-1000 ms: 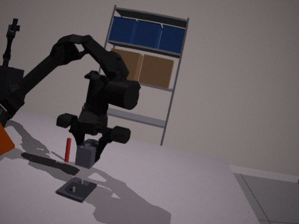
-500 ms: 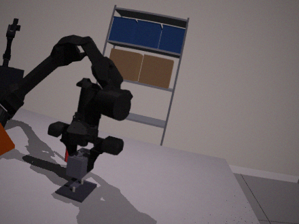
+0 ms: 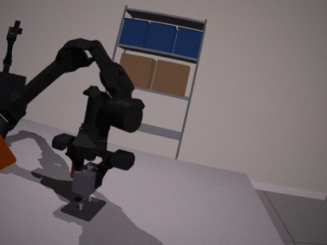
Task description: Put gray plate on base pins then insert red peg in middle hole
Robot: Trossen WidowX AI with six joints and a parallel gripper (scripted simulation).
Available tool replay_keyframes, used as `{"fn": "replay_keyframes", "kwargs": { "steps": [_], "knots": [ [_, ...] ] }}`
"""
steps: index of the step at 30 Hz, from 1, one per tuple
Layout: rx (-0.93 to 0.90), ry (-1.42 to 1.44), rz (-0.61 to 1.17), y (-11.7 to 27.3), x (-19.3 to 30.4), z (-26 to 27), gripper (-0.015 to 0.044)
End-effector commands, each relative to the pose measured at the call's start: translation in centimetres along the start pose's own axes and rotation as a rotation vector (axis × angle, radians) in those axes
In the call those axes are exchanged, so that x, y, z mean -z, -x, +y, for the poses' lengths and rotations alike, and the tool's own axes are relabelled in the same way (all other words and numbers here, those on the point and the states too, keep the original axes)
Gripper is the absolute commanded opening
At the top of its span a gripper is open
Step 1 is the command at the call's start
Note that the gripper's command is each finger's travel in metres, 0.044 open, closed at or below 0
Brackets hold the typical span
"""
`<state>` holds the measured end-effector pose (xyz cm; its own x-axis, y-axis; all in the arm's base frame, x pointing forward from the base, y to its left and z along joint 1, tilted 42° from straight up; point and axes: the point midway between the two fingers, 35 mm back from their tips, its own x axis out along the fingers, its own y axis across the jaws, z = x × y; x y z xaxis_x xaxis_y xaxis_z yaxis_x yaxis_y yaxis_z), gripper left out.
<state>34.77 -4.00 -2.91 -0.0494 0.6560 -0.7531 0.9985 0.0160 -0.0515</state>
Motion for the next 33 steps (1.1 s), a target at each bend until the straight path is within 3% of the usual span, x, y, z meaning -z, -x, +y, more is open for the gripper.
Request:
{"fn": "replay_keyframes", "kwargs": {
  "steps": [1, 33],
  "knots": [
    [0.002, 0.005, -0.004, -0.1, -0.2, 0.0, 0.0],
    [0.001, 0.005, -0.003, -4.1, -0.2, -0.1, 0.0]
  ]
}}
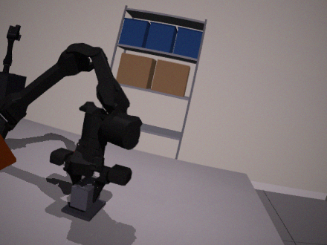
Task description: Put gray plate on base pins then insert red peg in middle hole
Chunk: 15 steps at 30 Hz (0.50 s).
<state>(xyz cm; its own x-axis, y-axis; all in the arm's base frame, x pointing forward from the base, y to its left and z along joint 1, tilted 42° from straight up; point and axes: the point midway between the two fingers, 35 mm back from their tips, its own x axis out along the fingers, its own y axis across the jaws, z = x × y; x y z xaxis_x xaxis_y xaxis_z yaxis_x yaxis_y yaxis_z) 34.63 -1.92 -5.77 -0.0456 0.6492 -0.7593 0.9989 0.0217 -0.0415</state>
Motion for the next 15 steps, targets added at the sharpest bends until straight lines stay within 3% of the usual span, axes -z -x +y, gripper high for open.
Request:
{"fn": "replay_keyframes", "kwargs": {
  "steps": [1, 8, 15],
  "knots": [
    [0.005, -0.005, 0.007, -0.57, 0.08, -0.09, 0.0],
    [0.001, 0.0, 0.0, -0.11, 0.01, -0.02, 0.0],
    [0.001, 0.0, 0.0, -0.11, 0.01, -0.02, 0.0184]
  ]
}}
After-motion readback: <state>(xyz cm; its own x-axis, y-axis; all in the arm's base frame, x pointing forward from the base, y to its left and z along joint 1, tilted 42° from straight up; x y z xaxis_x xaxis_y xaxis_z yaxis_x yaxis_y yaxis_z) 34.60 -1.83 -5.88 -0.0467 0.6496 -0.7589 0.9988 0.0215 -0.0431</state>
